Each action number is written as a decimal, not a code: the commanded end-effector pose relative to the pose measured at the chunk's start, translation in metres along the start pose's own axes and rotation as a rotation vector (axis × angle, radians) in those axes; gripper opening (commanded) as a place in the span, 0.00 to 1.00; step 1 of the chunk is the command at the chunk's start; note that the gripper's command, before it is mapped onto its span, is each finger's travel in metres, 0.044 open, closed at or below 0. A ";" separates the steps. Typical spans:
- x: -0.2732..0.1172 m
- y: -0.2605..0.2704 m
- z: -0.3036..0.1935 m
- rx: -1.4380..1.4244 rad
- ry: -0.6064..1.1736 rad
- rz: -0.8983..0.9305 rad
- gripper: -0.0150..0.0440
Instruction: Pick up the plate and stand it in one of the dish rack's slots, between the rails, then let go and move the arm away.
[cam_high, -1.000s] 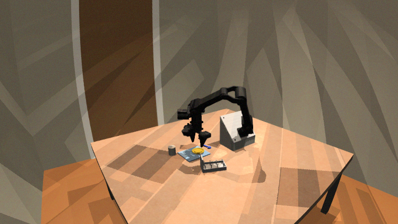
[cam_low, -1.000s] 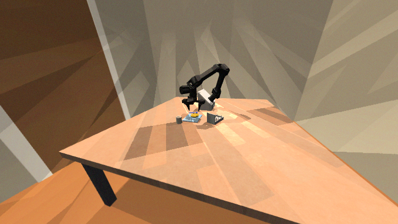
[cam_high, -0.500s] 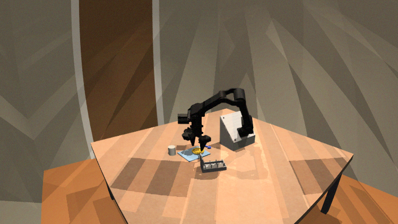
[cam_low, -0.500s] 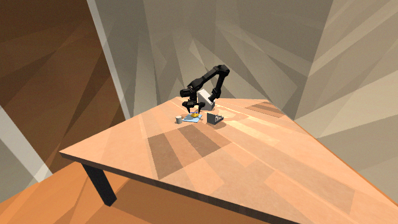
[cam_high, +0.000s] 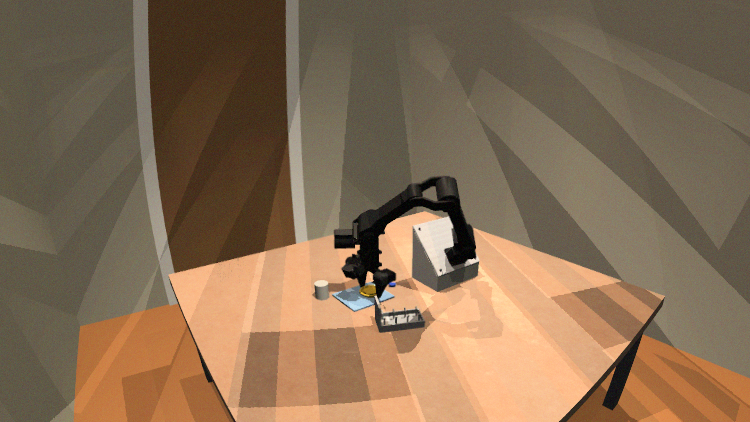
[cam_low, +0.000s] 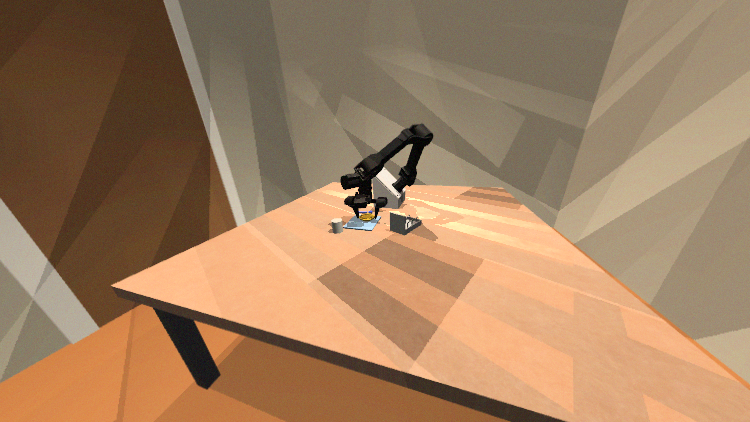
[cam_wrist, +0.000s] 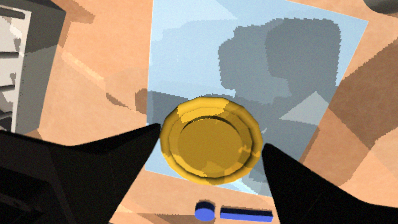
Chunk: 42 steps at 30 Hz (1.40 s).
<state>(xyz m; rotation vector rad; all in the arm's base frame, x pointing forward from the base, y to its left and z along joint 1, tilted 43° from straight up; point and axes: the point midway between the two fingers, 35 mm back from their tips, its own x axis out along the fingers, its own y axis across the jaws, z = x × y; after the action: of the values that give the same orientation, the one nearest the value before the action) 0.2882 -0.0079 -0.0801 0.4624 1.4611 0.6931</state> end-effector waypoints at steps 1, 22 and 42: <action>0.003 0.001 -0.002 0.011 0.000 0.006 0.93; -0.004 -0.001 0.000 0.011 0.000 0.003 0.64; -0.105 -0.012 0.011 0.020 0.000 -0.012 0.25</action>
<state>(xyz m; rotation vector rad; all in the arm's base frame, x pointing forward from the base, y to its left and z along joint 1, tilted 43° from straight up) 0.3001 -0.0737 -0.0209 0.4837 1.4800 0.6766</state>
